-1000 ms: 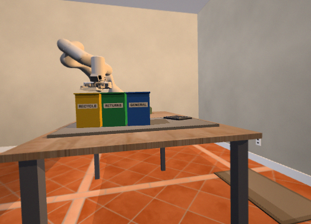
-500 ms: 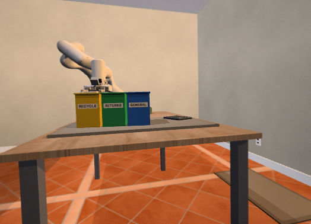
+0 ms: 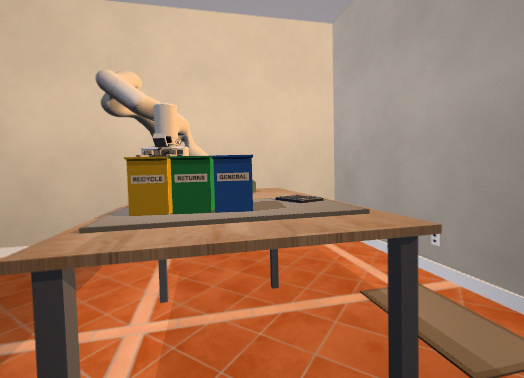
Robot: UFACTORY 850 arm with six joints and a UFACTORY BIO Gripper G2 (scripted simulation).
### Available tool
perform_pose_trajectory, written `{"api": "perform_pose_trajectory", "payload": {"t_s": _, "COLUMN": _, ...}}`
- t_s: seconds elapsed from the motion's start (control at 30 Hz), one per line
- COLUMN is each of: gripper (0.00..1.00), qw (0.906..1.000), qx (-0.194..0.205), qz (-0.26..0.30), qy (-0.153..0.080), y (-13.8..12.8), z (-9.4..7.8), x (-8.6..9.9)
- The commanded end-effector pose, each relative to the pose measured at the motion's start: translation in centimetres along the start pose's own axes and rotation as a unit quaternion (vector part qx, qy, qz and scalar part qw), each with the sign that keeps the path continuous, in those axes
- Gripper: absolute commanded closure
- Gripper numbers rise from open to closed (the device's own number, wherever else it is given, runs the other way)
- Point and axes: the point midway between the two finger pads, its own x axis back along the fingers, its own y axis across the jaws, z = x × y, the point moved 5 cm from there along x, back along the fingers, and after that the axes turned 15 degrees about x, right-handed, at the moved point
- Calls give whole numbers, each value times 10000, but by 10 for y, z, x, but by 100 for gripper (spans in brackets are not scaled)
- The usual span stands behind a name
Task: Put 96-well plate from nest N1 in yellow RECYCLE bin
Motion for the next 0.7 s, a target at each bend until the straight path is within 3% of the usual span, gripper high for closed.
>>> {"api": "perform_pose_trajectory", "payload": {"t_s": 0.0, "gripper": 100, "qw": 10000, "qx": -1, "qz": 4, "qy": -6, "y": 0, "z": -1, "x": 0}}
{"api": "perform_pose_trajectory", "payload": {"t_s": 0.33, "gripper": 100, "qw": 10000, "qx": -1, "qz": 4, "qy": -6, "y": 0, "z": -1, "x": 0}}
{"api": "perform_pose_trajectory", "payload": {"t_s": 0.37, "gripper": 82, "qw": 10000, "qx": -1, "qz": 4, "qy": -6, "y": 0, "z": -1, "x": 0}}
{"api": "perform_pose_trajectory", "payload": {"t_s": 0.67, "gripper": 82, "qw": 10000, "qx": -2, "qz": 4, "qy": -6, "y": 0, "z": -1, "x": 0}}
